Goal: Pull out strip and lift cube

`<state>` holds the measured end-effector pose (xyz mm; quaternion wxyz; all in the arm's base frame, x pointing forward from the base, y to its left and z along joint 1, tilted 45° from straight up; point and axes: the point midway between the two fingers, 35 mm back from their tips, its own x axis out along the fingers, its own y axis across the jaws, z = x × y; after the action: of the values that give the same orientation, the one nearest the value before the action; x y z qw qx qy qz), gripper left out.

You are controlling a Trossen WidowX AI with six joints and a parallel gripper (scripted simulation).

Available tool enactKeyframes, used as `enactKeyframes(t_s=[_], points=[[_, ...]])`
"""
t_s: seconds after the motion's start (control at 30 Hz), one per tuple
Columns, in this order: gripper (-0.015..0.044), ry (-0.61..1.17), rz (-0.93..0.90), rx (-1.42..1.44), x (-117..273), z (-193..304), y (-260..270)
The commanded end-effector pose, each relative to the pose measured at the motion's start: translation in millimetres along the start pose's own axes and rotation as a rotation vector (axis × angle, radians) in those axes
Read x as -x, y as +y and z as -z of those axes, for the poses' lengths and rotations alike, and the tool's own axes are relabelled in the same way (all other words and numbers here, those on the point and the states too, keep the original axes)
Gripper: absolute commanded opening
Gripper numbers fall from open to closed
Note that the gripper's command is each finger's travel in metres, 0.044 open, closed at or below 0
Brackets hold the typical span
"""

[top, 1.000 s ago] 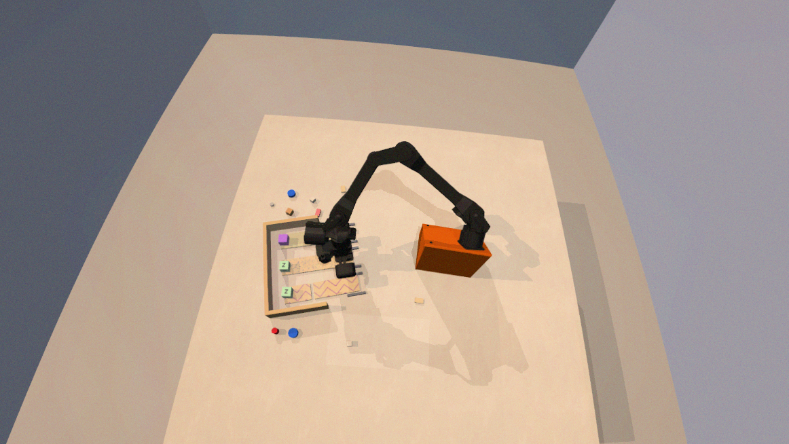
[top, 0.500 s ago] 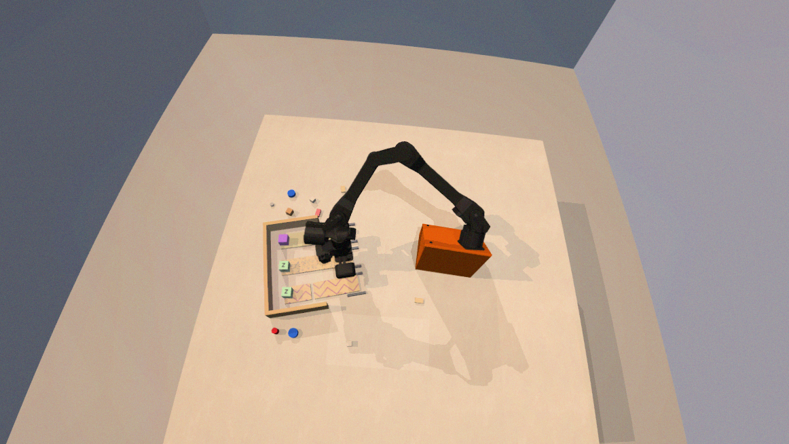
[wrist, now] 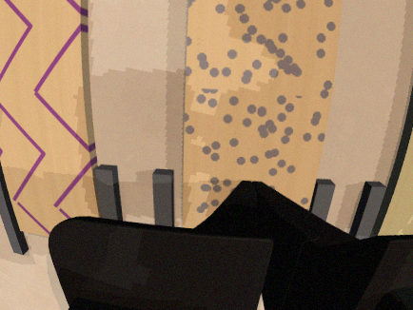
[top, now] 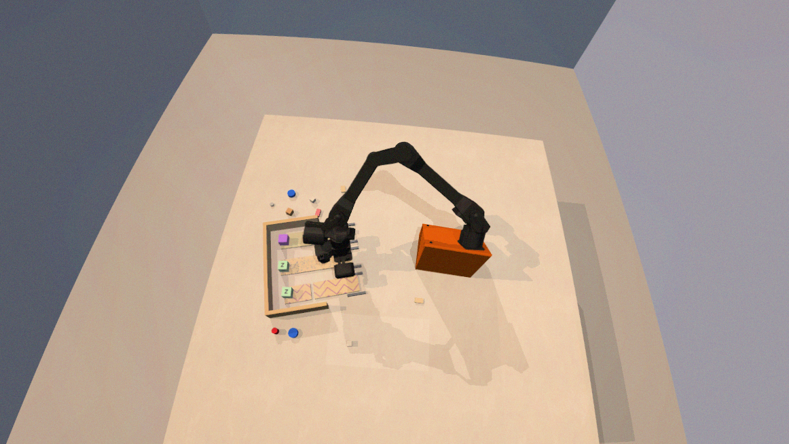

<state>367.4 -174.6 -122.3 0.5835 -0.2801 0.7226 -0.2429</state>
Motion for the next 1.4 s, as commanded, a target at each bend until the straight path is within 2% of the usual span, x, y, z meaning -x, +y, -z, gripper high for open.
enactKeyframes(t_s=[0.0, 0.43, 1.37], points=[[0.0000, 0.008, 0.001, 0.002, -5, 0, 0], [0.0000, 0.008, 0.001, 0.002, -6, -3, -1], [0.0000, 0.010, 0.001, 0.004, -7, 40, -1]])
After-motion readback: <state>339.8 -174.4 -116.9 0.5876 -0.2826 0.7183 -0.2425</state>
